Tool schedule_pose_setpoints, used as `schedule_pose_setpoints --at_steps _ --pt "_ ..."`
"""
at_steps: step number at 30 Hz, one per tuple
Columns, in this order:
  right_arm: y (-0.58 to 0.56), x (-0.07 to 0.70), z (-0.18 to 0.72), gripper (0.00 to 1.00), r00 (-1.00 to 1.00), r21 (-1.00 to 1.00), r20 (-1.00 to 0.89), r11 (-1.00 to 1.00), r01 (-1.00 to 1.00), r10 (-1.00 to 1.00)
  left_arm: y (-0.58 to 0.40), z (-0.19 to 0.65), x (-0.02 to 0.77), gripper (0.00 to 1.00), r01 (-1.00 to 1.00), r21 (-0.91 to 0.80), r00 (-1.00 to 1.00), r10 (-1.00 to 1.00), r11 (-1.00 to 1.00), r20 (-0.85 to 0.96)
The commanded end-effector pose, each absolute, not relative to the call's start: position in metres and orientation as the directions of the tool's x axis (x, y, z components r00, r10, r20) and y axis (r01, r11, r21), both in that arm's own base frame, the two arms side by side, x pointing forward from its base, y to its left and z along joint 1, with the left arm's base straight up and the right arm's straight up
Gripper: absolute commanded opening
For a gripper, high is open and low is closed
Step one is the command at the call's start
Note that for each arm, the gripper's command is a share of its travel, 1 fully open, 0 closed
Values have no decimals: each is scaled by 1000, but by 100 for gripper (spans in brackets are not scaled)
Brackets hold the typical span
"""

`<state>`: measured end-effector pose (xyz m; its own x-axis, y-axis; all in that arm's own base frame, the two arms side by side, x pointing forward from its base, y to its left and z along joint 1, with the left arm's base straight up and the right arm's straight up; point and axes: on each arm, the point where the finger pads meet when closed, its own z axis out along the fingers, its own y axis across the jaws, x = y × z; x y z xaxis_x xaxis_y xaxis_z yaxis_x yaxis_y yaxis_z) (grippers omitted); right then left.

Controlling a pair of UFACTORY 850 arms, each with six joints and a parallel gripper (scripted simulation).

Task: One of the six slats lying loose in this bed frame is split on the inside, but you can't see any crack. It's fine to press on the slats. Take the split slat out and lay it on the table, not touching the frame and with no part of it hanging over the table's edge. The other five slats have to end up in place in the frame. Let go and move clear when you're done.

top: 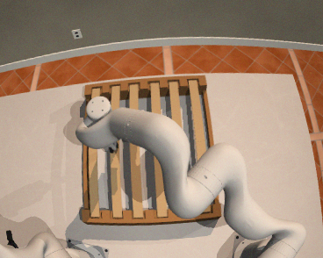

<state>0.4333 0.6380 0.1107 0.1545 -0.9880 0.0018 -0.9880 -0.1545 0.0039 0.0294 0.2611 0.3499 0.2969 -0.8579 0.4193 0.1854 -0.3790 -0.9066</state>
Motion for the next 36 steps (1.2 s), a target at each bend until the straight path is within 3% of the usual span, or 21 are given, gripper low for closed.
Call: schedule_pose_setpoints --at_steps 1,36 --pt "639 434 112 0 154 2 0 -154 -988 -988 261 350 29 100 185 -907 297 -858 -378 418" --pt "639 434 108 0 154 2 0 -154 -988 -988 261 350 29 100 185 -907 297 -858 -378 418"
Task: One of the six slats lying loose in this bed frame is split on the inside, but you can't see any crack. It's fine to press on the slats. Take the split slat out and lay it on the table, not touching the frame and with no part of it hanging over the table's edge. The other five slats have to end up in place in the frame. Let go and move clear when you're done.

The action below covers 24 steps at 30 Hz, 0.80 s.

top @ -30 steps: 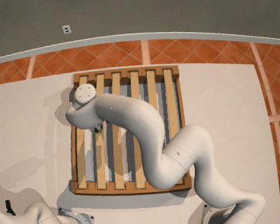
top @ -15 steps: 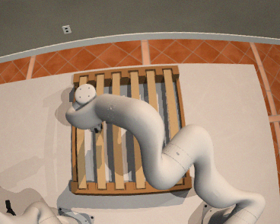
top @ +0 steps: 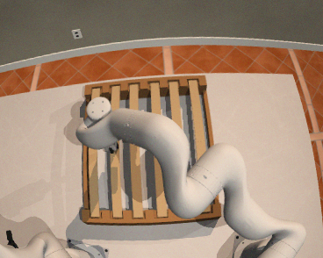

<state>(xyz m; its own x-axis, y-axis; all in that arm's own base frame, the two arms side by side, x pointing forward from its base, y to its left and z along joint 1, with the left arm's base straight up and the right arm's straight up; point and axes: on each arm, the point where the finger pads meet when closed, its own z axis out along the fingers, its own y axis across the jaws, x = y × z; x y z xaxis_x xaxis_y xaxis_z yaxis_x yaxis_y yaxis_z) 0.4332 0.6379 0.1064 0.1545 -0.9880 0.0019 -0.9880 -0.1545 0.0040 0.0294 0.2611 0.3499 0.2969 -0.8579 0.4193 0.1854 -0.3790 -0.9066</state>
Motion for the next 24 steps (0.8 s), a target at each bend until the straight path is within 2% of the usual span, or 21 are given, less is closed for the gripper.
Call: schedule_pose_setpoints --at_steps 1,24 --pt "639 434 108 0 154 2 0 -154 -988 -988 261 350 29 100 185 -907 297 -858 -378 418" --pt "639 434 106 0 154 2 0 -154 -988 -988 261 350 29 100 185 -907 297 -858 -378 418"
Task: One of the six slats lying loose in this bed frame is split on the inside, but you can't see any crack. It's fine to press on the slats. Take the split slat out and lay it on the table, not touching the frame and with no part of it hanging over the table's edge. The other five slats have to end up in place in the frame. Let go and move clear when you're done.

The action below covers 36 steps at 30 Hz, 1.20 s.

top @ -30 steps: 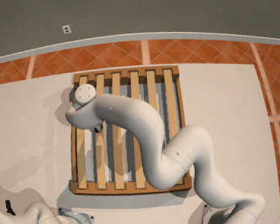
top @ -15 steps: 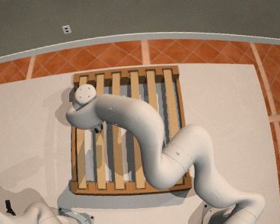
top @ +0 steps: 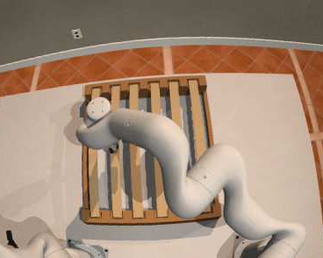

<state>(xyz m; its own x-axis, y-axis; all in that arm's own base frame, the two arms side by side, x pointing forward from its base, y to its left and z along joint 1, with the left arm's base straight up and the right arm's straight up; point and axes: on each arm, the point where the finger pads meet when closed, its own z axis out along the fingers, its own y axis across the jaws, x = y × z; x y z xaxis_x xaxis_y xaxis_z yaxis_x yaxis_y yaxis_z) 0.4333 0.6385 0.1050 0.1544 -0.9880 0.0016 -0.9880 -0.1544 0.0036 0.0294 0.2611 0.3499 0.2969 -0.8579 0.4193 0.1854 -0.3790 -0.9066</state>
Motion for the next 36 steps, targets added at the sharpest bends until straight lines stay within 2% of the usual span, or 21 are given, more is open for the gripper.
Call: schedule_pose_setpoints --at_steps 1,36 --pt "639 434 106 0 154 2 0 -154 -988 -988 261 350 29 100 185 -907 297 -858 -378 418" --pt "639 434 103 0 154 1 -1 -154 -988 -988 261 350 29 100 185 -907 297 -858 -378 418"
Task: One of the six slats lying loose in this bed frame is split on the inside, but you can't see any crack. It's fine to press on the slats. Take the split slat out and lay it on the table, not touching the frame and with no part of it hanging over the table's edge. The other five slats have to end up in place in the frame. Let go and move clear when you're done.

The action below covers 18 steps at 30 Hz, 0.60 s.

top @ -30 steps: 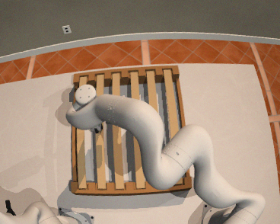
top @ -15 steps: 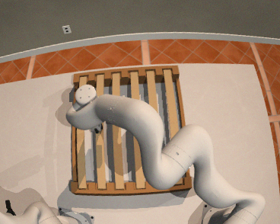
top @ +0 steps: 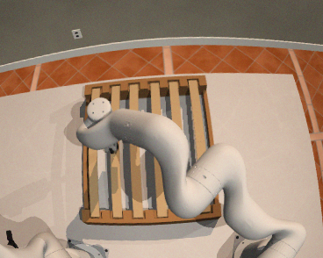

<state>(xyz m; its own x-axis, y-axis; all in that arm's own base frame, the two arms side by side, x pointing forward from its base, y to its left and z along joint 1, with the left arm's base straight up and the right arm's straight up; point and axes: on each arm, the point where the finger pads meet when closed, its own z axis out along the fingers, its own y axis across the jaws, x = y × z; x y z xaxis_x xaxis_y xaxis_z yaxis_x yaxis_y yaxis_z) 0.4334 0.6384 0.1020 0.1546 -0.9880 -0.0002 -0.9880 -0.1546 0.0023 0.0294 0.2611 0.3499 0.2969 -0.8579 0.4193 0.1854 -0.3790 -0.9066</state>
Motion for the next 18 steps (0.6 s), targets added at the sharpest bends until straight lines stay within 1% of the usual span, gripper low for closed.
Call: schedule_pose_setpoints --at_steps 1,18 --pt "639 434 103 0 154 1 -1 -154 -988 -988 261 350 29 100 185 -907 297 -858 -378 418" --pt "639 434 101 0 155 1 -2 -155 -988 -988 261 350 29 100 185 -907 297 -858 -378 418"
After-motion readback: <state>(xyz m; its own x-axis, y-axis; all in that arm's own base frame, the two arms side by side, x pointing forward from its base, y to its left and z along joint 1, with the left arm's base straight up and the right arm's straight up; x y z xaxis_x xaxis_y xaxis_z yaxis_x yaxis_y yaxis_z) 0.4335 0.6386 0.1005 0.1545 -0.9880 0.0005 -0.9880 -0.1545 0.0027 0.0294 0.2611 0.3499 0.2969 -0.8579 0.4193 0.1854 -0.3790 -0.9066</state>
